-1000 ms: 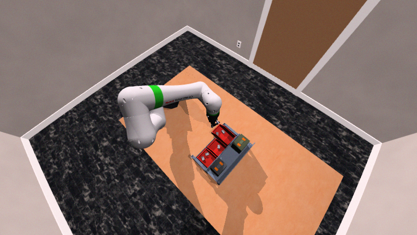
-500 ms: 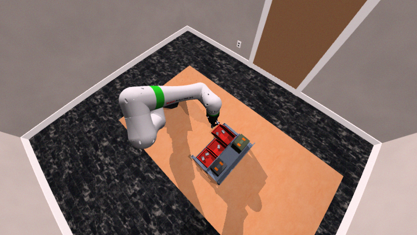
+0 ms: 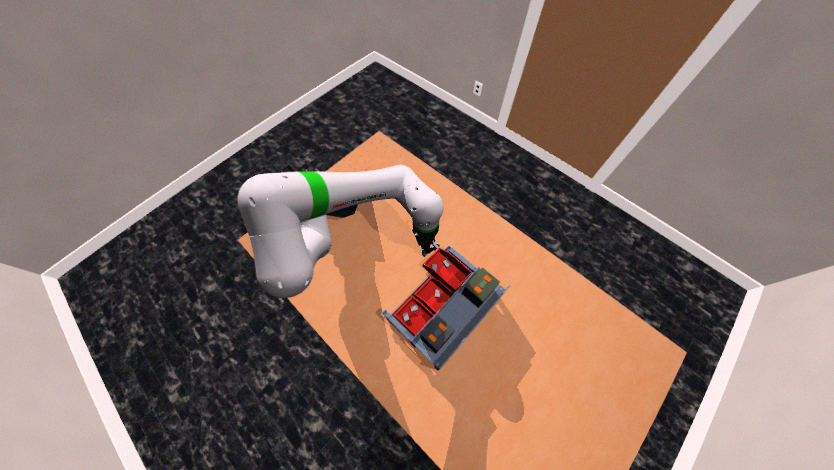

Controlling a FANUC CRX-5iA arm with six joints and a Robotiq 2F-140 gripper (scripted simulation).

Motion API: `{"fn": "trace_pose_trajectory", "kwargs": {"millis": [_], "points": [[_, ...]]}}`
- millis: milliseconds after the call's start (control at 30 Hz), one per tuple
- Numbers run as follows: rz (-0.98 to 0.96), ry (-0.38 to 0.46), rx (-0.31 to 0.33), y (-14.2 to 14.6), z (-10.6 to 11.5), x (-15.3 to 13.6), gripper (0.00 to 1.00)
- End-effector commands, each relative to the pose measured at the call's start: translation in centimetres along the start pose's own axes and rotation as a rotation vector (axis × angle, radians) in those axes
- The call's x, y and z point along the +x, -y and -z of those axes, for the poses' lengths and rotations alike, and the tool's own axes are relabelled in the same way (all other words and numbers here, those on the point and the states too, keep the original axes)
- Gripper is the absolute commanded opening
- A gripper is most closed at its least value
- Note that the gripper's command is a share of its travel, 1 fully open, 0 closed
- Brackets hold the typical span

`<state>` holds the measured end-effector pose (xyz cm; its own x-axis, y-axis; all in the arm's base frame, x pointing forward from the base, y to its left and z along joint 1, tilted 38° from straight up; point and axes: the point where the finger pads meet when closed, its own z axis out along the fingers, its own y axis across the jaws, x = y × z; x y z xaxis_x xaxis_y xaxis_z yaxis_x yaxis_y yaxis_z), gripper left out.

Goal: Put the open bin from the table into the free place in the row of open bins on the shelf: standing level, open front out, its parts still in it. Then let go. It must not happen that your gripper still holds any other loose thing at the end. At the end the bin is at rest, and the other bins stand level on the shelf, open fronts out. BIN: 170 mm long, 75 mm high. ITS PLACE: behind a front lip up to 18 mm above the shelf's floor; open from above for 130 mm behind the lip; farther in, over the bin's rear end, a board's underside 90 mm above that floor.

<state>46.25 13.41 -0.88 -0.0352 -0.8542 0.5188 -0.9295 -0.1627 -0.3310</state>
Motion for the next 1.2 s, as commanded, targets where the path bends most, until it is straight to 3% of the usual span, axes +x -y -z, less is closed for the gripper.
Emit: {"fn": "trace_pose_trajectory", "kwargs": {"millis": [0,1167], "points": [[0.0,0.0,0.0,0.01,0.02,-0.02,0.0],[0.0,0.0,0.0,0.66,0.03,-0.02,0.0]]}}
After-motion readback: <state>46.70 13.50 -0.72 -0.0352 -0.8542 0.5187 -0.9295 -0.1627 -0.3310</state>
